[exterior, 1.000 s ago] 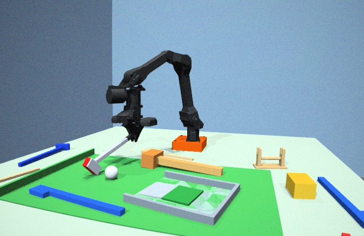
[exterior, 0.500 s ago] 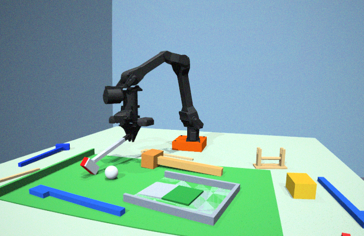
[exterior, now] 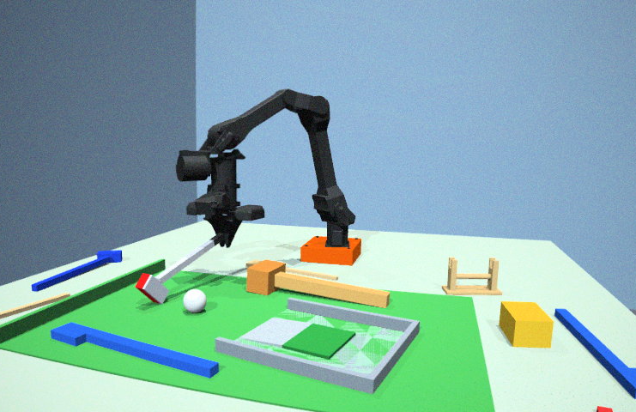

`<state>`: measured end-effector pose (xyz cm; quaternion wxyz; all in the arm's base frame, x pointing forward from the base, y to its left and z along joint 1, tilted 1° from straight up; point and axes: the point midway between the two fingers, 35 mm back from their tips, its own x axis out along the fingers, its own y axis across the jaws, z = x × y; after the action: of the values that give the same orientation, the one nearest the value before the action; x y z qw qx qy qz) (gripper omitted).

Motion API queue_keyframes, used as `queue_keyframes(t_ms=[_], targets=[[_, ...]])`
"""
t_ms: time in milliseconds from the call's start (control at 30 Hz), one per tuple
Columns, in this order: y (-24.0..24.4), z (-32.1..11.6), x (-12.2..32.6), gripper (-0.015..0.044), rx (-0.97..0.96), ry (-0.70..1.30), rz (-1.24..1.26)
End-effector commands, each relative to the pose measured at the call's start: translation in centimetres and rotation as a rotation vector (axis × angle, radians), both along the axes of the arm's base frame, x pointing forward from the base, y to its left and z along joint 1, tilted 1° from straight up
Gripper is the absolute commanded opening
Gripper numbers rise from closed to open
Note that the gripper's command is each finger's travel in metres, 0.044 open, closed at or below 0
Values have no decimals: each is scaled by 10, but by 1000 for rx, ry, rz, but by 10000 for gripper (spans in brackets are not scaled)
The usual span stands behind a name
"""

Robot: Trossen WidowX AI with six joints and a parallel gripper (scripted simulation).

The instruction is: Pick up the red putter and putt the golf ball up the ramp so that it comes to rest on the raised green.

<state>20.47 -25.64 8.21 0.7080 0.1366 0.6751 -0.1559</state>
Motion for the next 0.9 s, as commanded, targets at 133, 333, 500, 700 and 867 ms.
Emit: queue_keyframes(t_ms=[133, 333, 500, 700, 867], targets=[[67, 0, 38, 0, 3, -3, 1], [124, -1, 55, 0, 5, -8, -1], [124, 4, 56, 0, 5, -8, -1], [124, 30, 56, 0, 5, -8, -1], [126, 56, 53, 0, 5, -8, -1]])
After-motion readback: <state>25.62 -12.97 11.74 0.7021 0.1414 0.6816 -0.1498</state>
